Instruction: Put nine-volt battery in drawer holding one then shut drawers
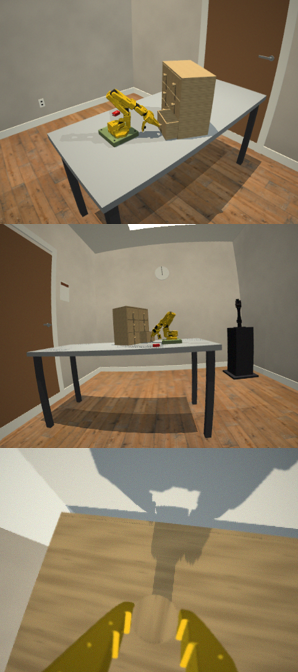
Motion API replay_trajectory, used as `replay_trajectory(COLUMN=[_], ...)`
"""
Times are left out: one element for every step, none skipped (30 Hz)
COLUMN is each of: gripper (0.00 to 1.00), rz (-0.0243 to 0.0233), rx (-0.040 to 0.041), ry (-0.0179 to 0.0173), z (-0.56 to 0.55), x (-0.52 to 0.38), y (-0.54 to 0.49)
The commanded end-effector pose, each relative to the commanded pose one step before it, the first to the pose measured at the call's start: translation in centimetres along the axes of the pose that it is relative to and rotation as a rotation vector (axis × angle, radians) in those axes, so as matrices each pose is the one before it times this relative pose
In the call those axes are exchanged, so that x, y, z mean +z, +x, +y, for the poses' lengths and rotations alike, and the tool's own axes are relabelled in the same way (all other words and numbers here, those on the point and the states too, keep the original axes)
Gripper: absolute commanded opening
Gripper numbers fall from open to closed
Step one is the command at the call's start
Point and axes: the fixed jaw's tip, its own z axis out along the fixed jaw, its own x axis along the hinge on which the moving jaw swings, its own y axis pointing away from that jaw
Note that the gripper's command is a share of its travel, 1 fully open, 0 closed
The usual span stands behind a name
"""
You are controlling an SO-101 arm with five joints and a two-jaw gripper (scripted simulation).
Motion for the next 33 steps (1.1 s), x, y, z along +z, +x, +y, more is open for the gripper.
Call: replay_trajectory(gripper=[0.0, 0.0, 0.0, 0.0, 0.0, 0.0, 0.0, 0.0, 0.0, 0.0, 0.0, 0.0, 0.0, 0.0, 0.0, 0.0, 0.0, 0.0, 0.0, 0.0, 0.0, 0.0, 0.0, 0.0, 0.0, 0.0, 0.0, 0.0, 0.0, 0.0, 0.0, 0.0, 0.0], rz=[0.00881, -0.00001, 0.00001, -0.00001, 0.00001, -0.00001, 0.00001, -0.00001, 0.00001, -0.00001, 0.00001, 0.0, 0.0, 0.00018, 0.00019, 0.00017, 0.00018, 0.00016, 0.00017, 0.00015, 0.00016, 0.00014, 0.00015, 0.00013, 0.00014, -0.00001, 0.00001, -0.00001, 0.0, 0.0, 0.00001, 0.0, 0.00001], rx=[0.00667, 0.0, 0.0, 0.0, 0.0, 0.0, 0.0, 0.0, 0.0, 0.0, 0.0, 0.0, 0.0, -0.00005, -0.00005, -0.00005, -0.00005, -0.00005, -0.00005, -0.00005, -0.00005, -0.00005, -0.00005, -0.00005, -0.00005, 0.0, 0.0, 0.0, 0.0, 0.0, -0.00037, -0.00037, -0.00037], ry=[0.00123, 0.0, 0.0, 0.0, 0.0, 0.0, 0.0, 0.0, 0.0, 0.0, 0.0, 0.0, 0.0, 0.00217, 0.00217, 0.00217, 0.00217, 0.00217, 0.00217, 0.00217, 0.00217, 0.00217, 0.00217, 0.00217, 0.00218, 0.0, 0.0, 0.0, 0.0, 0.0, 0.00042, 0.00042, 0.00042], z=[-0.037, 0.0, 0.0, 0.0, 0.0, 0.0, 0.0, 0.0, 0.0, 0.0, 0.0, 0.0, 0.0, -0.059, -0.06, -0.06, -0.06, -0.061, -0.061, -0.062, -0.062, -0.063, -0.063, -0.063, -0.064, 0.0, 0.0, 0.0, 0.0, 0.0, -0.012, -0.012, -0.012], x=[0.0362, 0.0, 0.0, 0.0, 0.0, 0.0, 0.0, 0.0, 0.0, 0.0, 0.0, 0.0, 0.0, 0.0715, 0.0732, 0.0749, 0.0766, 0.0783, 0.0799, 0.0816, 0.0832, 0.0848, 0.0864, 0.088, 0.0895, 0.0, 0.0, 0.0, 0.0, 0.0, 0.0792, 0.0809, 0.0825], y=[0.246, 0.0, 0.0, 0.0, 0.0, 0.0, 0.0, 0.0, 0.0, 0.0, 0.0, 0.0, 0.0, 0.067, 0.066, 0.065, 0.064, 0.063, 0.062, 0.06, 0.059, 0.057, 0.056, 0.055, 0.053, 0.0, 0.0, 0.0, 0.0, 0.0, 0.091, 0.09, 0.089])
